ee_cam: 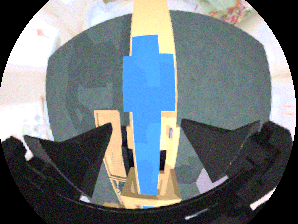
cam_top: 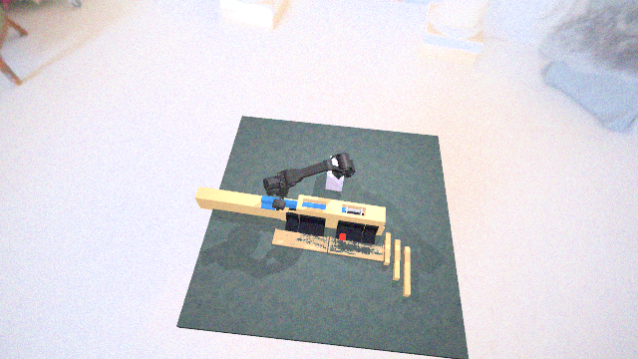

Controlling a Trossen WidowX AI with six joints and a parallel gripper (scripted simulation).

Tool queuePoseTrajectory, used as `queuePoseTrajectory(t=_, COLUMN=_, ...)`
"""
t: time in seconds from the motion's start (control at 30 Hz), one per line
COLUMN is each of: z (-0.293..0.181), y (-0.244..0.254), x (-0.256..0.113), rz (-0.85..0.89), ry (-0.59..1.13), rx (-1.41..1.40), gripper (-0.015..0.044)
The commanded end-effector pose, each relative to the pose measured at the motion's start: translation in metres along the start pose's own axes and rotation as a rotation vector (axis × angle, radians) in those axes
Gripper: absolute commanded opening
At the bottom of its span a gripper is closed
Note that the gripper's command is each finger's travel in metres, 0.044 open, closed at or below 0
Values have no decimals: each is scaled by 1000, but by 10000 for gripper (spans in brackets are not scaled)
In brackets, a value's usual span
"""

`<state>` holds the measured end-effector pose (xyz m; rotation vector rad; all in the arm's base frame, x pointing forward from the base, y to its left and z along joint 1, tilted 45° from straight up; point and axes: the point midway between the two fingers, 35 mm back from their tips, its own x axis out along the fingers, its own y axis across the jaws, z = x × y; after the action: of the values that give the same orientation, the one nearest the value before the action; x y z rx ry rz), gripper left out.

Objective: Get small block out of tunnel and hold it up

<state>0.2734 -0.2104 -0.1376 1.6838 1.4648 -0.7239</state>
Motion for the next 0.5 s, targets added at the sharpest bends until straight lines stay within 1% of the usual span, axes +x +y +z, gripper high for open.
queuePoseTrajectory(t=0.0, z=0, y=0, x=-1, rz=1, ry=-1, rx=0, gripper=387)
queuePoseTrajectory(t=0.4, z=0, y=0, x=-1, rz=1, ry=-1, rx=0, gripper=72)
queuePoseTrajectory(t=0.47, z=0, y=0, x=-1, rz=1, ry=-1, rx=0, gripper=59)
